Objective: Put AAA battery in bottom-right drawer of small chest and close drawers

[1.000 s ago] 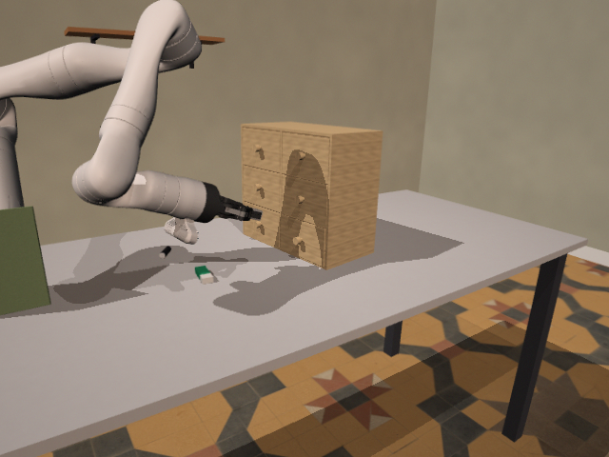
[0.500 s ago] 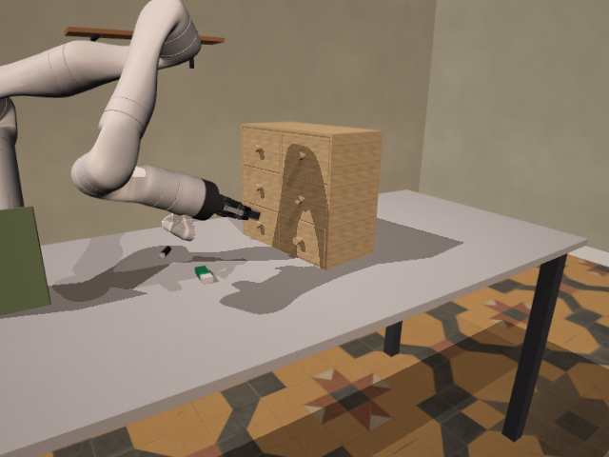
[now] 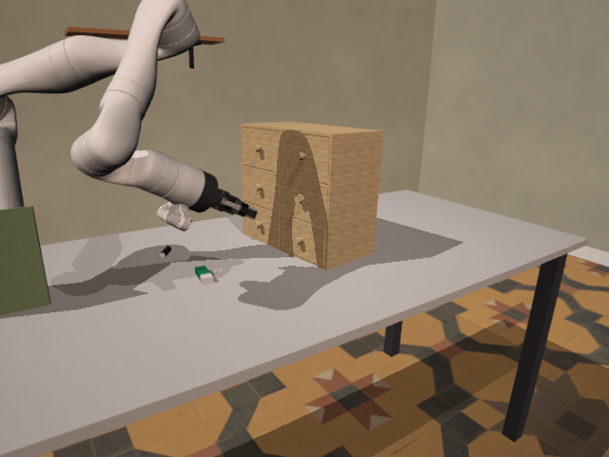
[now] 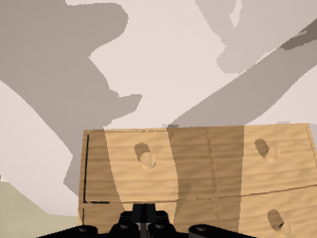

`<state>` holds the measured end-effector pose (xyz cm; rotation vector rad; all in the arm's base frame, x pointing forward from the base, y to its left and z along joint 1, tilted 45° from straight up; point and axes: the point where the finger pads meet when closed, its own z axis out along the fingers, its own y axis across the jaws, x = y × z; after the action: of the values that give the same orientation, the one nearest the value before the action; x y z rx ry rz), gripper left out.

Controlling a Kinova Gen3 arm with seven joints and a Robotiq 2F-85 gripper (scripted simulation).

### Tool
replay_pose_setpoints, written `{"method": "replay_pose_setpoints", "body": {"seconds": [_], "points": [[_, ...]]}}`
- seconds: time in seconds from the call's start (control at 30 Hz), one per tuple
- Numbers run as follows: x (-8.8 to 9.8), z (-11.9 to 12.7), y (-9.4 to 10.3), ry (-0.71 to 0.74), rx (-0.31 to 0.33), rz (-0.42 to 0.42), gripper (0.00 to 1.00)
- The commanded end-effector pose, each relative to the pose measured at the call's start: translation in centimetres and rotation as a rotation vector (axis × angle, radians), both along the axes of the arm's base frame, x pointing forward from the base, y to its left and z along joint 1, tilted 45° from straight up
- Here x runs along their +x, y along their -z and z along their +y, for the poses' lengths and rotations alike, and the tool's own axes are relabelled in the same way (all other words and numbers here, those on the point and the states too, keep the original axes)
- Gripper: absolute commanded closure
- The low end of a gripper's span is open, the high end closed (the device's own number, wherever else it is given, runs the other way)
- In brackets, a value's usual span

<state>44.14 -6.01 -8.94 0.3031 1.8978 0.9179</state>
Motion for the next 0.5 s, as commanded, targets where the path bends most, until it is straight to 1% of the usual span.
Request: {"method": "replay_pose_setpoints", "body": {"seconds": [0.0,0.17,0.23,0.47], "points": [[0.33,-0.45,-0.70,-0.015,-0.015,0.002,1.00],[0.01,-0.80,-0.96,-0.052,-0.024,0.038,1.00],[0.01,-0.80,-0.96,-0.052,-0.024,0.038,1.00],[-0.49,-1.35,-1.37,-0.107,-0.038,0.093,1.00]]}}
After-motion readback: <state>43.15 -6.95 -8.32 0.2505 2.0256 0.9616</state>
